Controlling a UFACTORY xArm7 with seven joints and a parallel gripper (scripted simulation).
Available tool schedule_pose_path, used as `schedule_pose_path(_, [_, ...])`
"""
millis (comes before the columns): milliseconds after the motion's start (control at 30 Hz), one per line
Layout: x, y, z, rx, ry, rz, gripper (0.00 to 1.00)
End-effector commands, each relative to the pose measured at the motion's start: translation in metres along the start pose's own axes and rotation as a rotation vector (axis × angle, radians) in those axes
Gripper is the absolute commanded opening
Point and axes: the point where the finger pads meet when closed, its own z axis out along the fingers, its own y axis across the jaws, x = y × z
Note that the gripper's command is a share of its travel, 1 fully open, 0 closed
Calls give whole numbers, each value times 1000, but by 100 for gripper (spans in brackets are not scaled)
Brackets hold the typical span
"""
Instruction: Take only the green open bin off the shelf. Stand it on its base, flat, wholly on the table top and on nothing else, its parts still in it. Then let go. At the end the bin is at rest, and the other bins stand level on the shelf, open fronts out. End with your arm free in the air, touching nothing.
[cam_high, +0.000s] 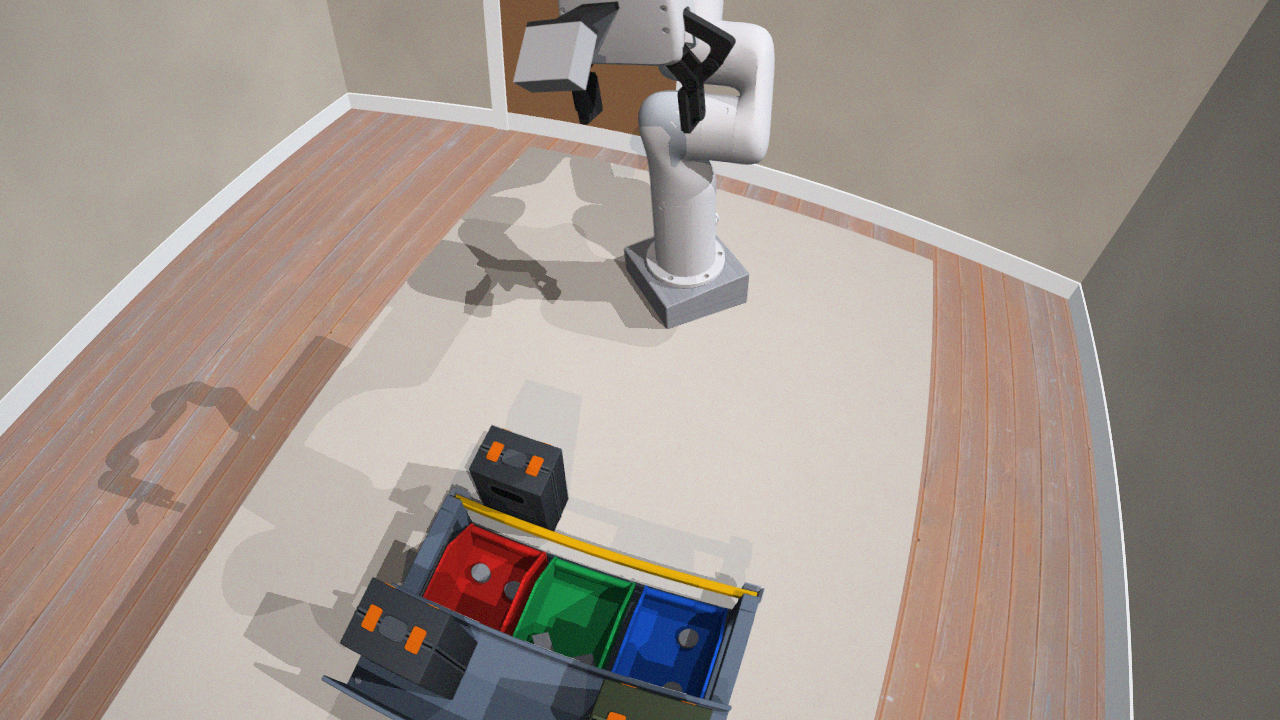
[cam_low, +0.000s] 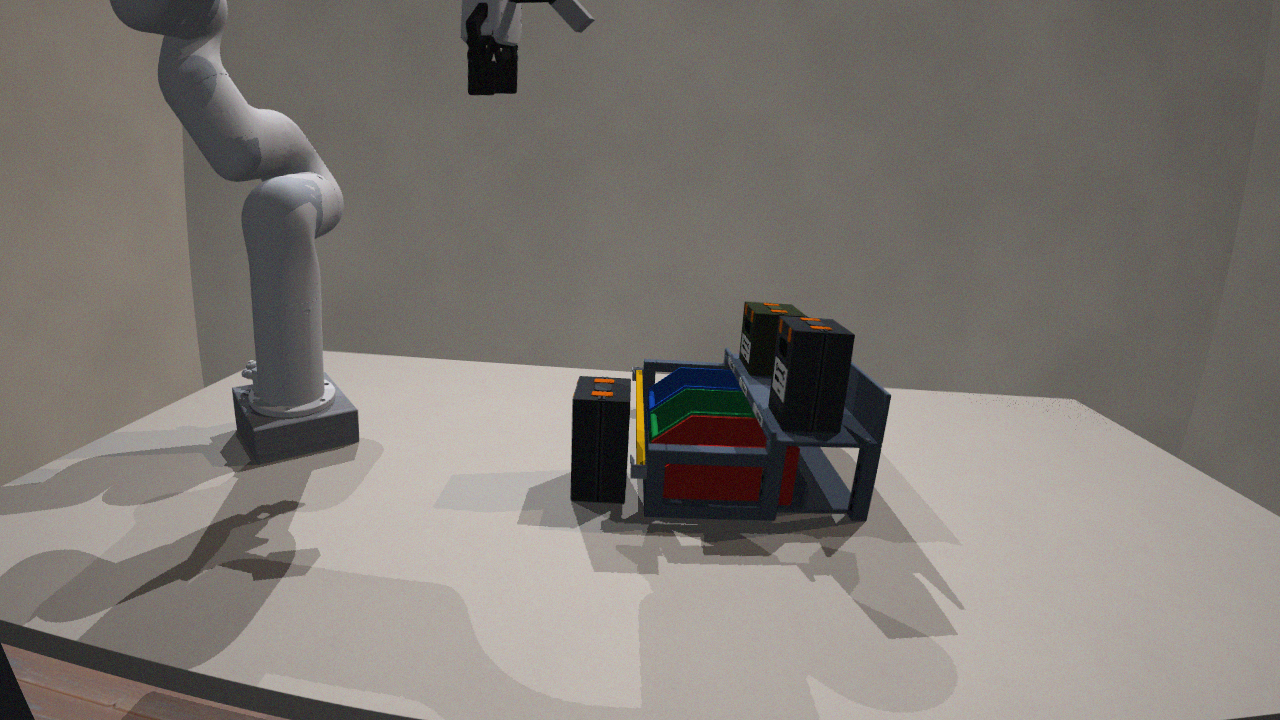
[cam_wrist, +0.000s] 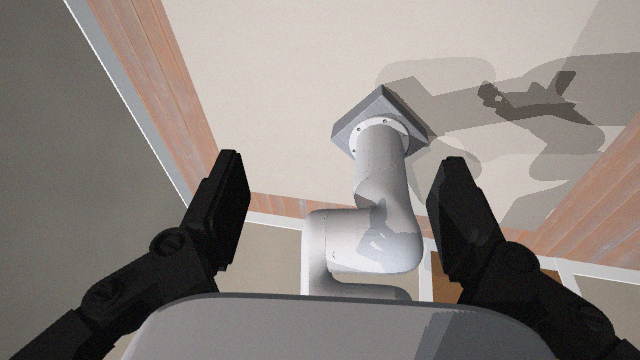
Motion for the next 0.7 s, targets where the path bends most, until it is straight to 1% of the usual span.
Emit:
schedule_pose_path(0, [2, -1, -1, 0, 15, 14, 100])
schedule_pose_path(200, [2, -1, -1, 0, 15, 14, 100])
schedule_pose_path(367, [29, -1, 40, -20, 38, 272, 100])
schedule_pose_path(667, [29, -1, 40, -20, 38, 272, 100])
